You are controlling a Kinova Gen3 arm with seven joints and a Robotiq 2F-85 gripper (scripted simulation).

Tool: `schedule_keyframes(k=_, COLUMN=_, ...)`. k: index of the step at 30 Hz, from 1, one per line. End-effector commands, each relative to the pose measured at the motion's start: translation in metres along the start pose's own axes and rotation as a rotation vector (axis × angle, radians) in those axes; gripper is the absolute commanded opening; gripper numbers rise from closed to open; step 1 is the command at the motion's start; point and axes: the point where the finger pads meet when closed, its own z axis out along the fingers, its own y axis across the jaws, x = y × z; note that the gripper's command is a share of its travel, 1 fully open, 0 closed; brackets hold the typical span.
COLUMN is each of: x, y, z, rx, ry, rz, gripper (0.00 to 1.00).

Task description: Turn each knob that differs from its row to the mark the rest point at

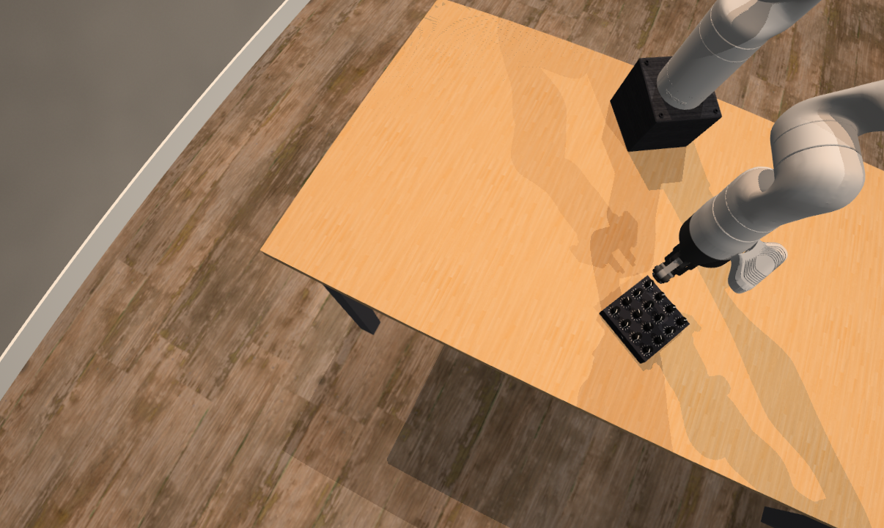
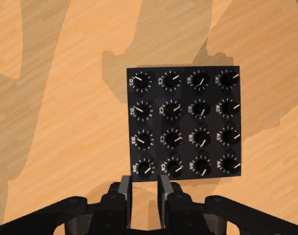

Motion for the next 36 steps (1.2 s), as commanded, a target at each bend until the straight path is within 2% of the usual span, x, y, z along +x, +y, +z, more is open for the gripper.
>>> schedule_keyframes(k=1, x=-0.001, y=0.000, z=0.002, rx=0.000, ry=-0.002, rz=0.001, gripper=0.19)
schedule_keyframes(k=36, x=0.000, y=0.001, z=0.033, rx=0.001, ry=-0.002, rz=0.001, gripper=0.19)
